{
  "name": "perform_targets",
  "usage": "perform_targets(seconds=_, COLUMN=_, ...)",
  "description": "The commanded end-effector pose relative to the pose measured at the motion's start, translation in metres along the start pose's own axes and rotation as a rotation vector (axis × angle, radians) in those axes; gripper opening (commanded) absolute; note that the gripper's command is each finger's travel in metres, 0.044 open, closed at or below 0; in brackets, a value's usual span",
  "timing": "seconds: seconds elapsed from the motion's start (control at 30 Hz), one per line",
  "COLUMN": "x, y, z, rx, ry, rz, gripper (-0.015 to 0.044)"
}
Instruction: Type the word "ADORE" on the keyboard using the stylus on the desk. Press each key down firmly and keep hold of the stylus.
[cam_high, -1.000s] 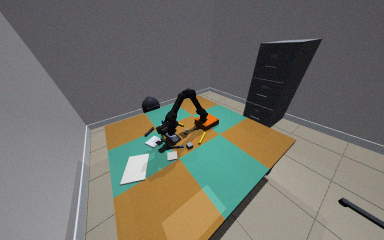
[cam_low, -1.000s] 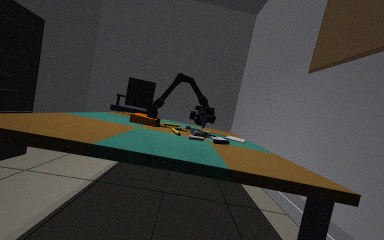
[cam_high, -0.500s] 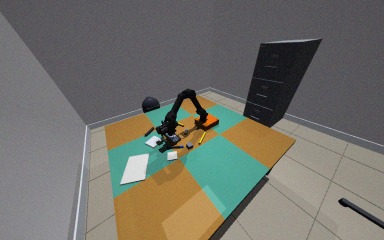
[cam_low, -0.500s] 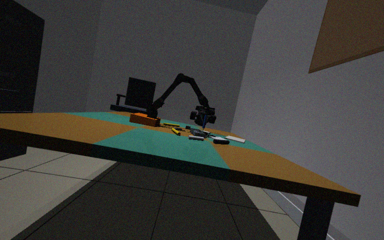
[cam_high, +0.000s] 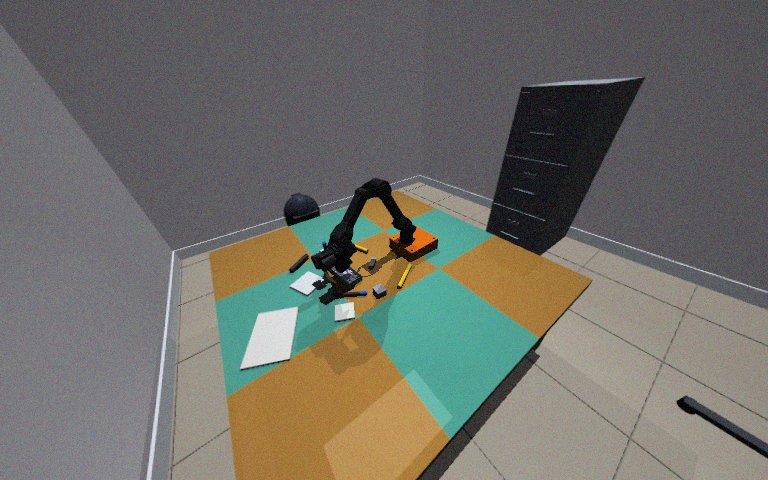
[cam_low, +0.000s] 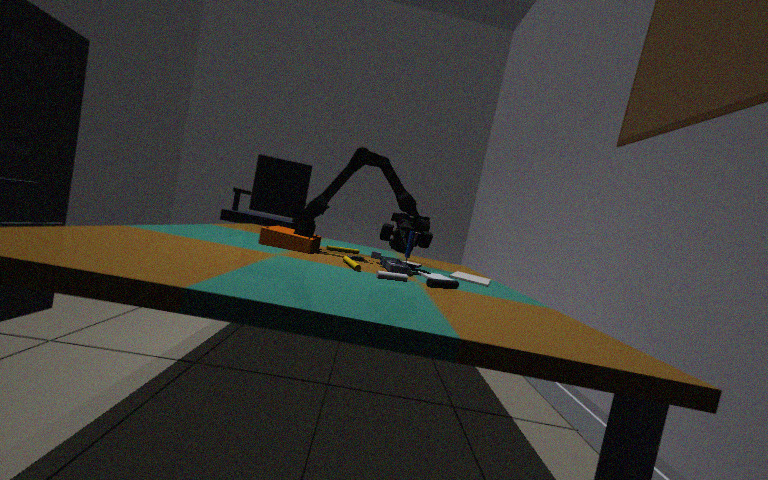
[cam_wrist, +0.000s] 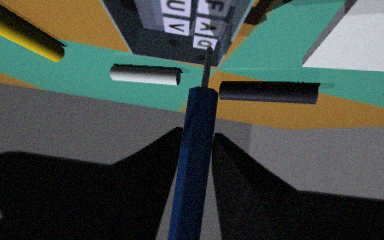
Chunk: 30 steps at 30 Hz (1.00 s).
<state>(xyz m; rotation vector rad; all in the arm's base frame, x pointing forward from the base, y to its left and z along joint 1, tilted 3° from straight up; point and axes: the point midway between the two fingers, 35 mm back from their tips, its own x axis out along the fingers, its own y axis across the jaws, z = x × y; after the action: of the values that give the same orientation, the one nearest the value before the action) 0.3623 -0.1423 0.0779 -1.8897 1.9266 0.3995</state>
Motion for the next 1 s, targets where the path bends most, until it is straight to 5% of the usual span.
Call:
perform_targets(seconds=0.0, x=0.0011, y=0.0001, z=0.0008, rx=-0.003, ry=0.005, rz=0.002, gripper=0.0081)
perform_targets(seconds=0.97, x=0.0050, y=0.0024, z=0.0070, rx=-0.003, ry=0.005, rz=0.002, gripper=0.0081)
